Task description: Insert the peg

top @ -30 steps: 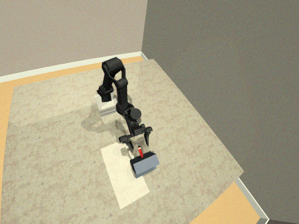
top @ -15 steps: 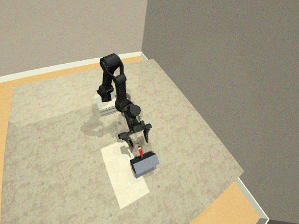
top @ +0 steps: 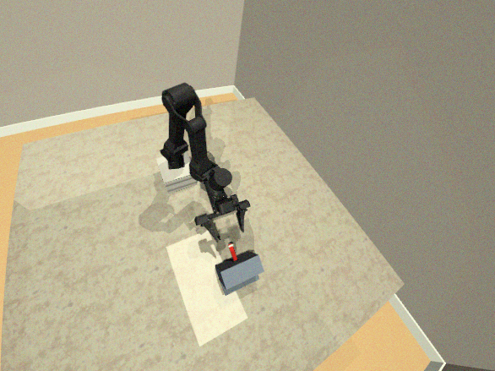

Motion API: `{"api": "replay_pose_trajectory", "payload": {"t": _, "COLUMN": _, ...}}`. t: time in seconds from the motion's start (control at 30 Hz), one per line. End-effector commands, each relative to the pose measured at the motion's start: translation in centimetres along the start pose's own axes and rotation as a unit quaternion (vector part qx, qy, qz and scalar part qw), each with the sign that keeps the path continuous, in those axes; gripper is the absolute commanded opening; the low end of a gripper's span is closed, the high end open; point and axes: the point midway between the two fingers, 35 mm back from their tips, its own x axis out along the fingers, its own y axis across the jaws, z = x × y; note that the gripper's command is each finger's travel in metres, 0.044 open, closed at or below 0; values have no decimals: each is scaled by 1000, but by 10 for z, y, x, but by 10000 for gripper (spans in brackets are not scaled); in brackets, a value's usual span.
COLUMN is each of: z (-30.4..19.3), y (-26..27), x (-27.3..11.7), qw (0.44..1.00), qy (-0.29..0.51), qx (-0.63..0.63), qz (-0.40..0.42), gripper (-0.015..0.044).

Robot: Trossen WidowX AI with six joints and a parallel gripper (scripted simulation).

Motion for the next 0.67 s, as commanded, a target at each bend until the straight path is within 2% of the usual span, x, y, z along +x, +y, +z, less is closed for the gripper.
{"api": "replay_pose_trajectory", "payload": {"t": 0.0, "z": 0, "y": -1, "x": -5, "qw": 1000, "qy": 0, "qx": 1, "qz": -2, "gripper": 440}}
{"api": "replay_pose_trajectory", "payload": {"t": 0.63, "z": 1, "y": 1, "x": -23, "qw": 1000, "qy": 0, "qx": 1, "qz": -1, "gripper": 440}}
